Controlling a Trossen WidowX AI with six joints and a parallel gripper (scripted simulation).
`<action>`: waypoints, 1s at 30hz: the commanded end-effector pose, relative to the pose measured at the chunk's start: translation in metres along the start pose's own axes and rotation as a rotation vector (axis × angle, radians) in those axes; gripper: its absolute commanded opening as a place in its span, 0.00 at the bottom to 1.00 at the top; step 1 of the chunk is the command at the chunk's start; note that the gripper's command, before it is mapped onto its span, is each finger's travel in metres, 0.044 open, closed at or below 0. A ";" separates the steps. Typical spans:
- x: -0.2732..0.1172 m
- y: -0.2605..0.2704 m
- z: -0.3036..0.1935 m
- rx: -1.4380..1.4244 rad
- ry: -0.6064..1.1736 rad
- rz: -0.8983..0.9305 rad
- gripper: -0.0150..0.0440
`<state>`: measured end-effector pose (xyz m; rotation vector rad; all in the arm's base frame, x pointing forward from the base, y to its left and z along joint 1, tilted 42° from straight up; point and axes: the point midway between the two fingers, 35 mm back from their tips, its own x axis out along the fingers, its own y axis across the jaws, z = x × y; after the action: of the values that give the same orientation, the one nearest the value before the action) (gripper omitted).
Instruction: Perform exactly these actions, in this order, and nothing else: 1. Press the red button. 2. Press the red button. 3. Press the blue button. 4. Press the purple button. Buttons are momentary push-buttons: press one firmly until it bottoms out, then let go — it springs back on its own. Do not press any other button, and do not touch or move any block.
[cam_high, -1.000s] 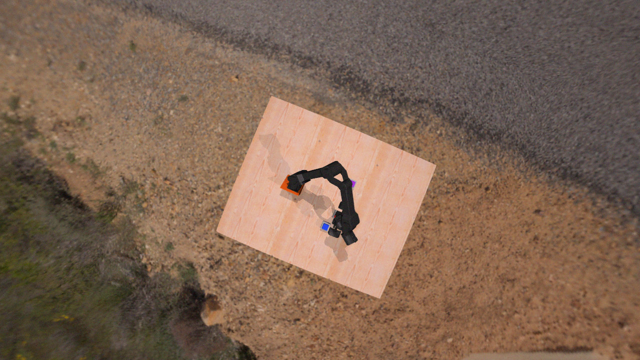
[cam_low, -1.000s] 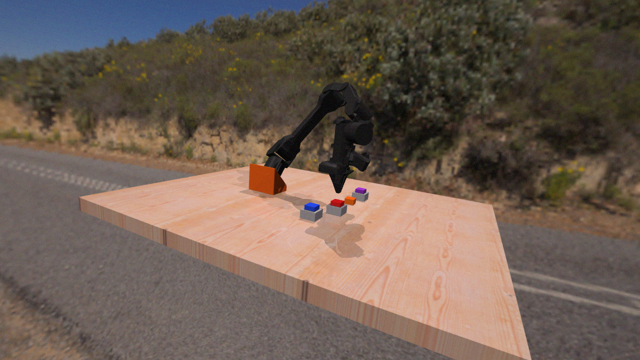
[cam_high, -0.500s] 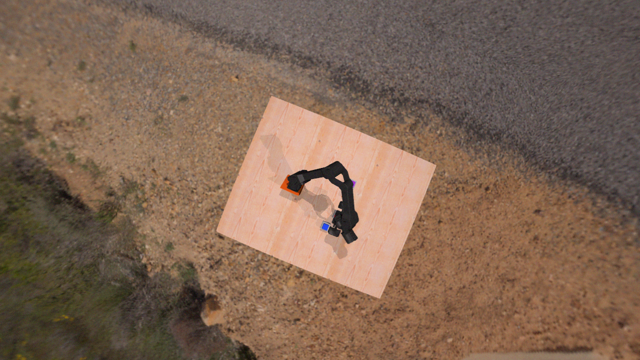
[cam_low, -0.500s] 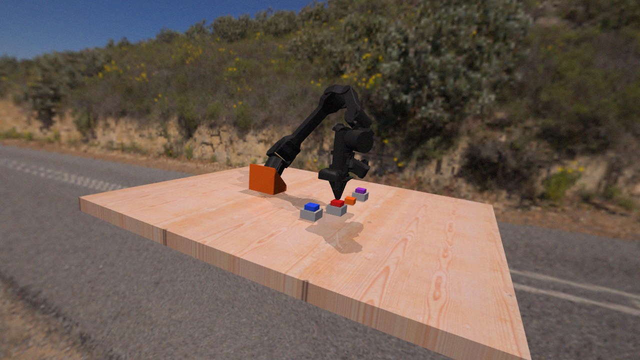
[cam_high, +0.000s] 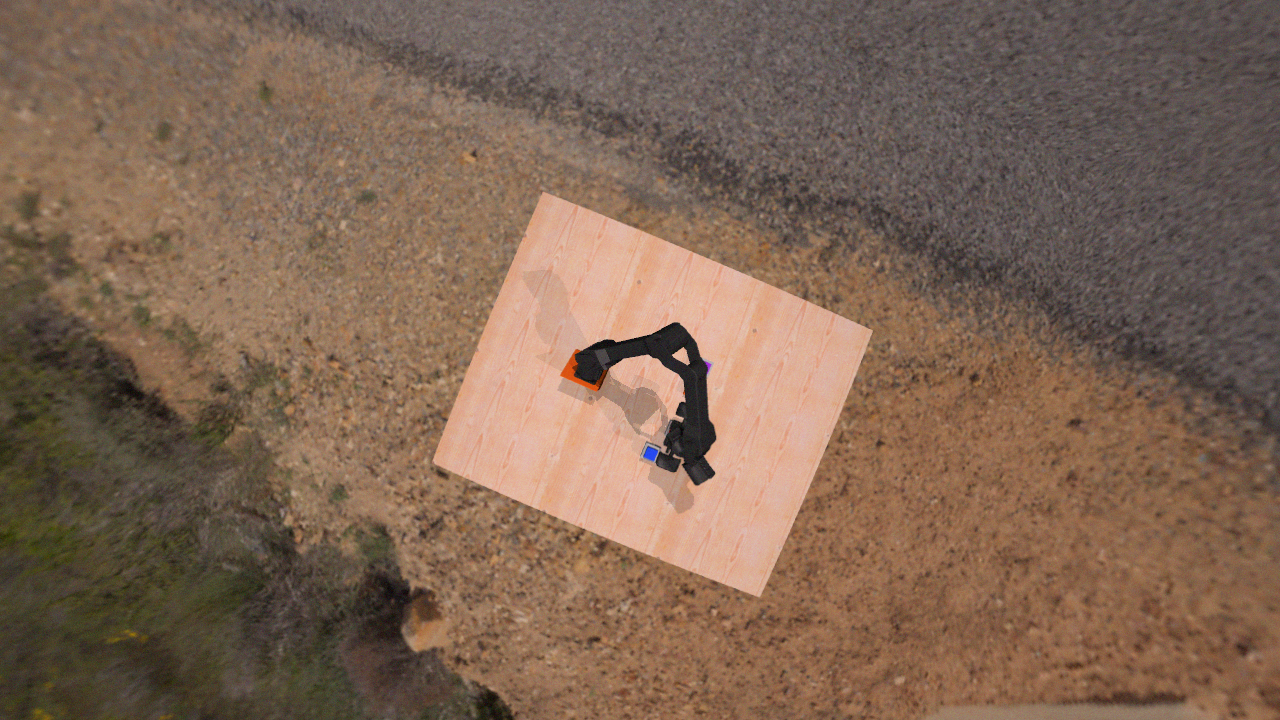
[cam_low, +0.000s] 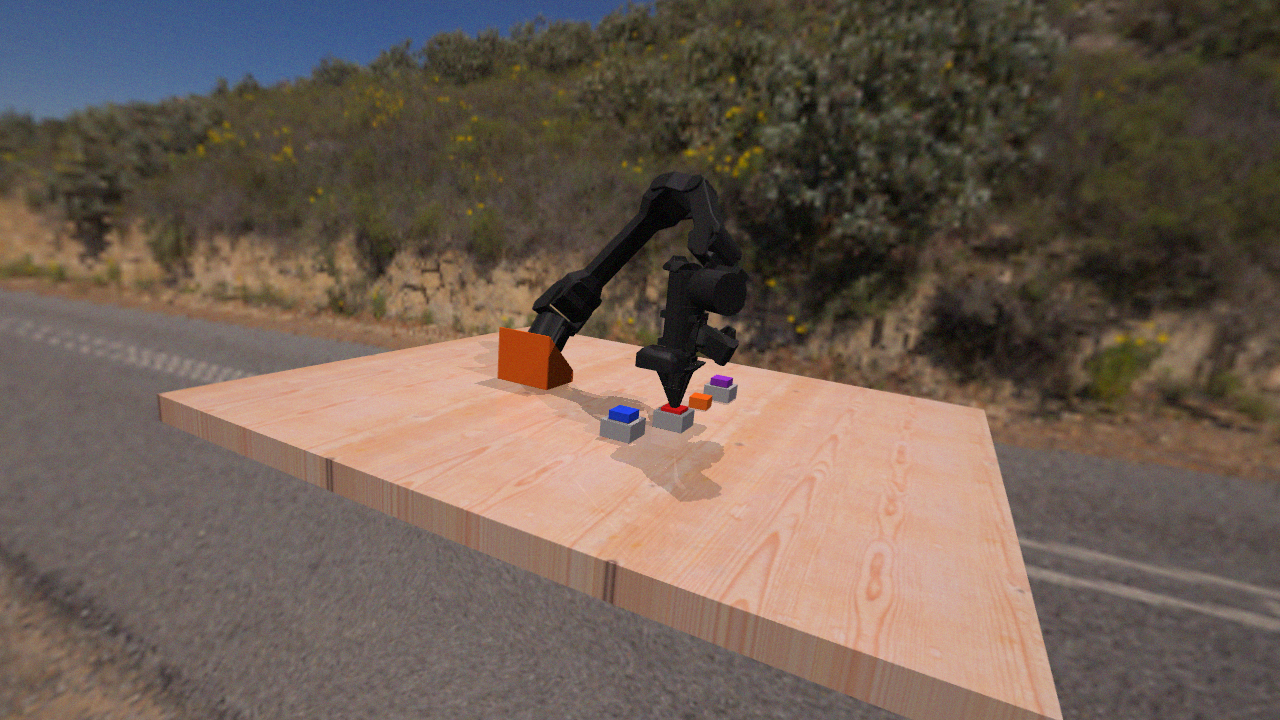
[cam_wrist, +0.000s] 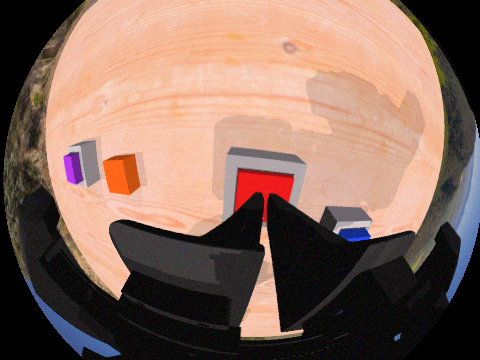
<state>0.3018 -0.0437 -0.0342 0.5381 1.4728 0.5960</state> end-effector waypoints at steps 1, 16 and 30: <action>0.001 0.001 0.000 0.007 0.000 0.004 0.29; -0.034 0.000 0.000 0.007 0.000 0.003 0.29; -0.017 0.000 0.000 0.007 0.000 0.003 0.29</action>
<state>0.3023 -0.0589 -0.0174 0.5381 1.4728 0.5957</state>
